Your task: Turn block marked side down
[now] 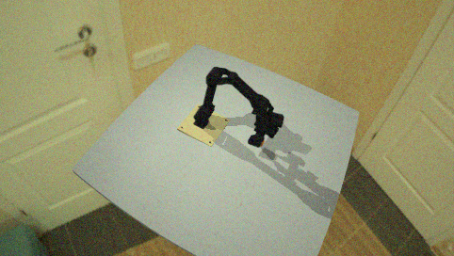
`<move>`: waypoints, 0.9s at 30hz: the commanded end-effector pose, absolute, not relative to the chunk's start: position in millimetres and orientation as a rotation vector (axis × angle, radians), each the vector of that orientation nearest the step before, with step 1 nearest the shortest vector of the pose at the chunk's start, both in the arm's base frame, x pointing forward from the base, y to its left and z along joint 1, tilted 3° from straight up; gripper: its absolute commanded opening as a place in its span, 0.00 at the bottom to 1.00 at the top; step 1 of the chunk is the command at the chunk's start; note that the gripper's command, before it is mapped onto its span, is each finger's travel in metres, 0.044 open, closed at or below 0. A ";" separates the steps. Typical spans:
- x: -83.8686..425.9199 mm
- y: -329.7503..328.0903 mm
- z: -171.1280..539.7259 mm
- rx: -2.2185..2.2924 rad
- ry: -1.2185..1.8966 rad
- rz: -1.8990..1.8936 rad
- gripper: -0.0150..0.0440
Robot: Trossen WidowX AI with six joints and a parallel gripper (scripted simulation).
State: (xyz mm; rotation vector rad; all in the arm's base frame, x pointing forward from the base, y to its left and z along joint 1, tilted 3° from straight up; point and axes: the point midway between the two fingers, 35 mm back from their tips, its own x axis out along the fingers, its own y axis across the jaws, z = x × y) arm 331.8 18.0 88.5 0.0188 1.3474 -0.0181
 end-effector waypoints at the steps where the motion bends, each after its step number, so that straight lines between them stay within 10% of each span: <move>1: 331.6 17.6 88.1 0.012 1.272 -0.019 0.25; 27: 328.6 17.7 81.9 0.013 0.950 -0.021 0.25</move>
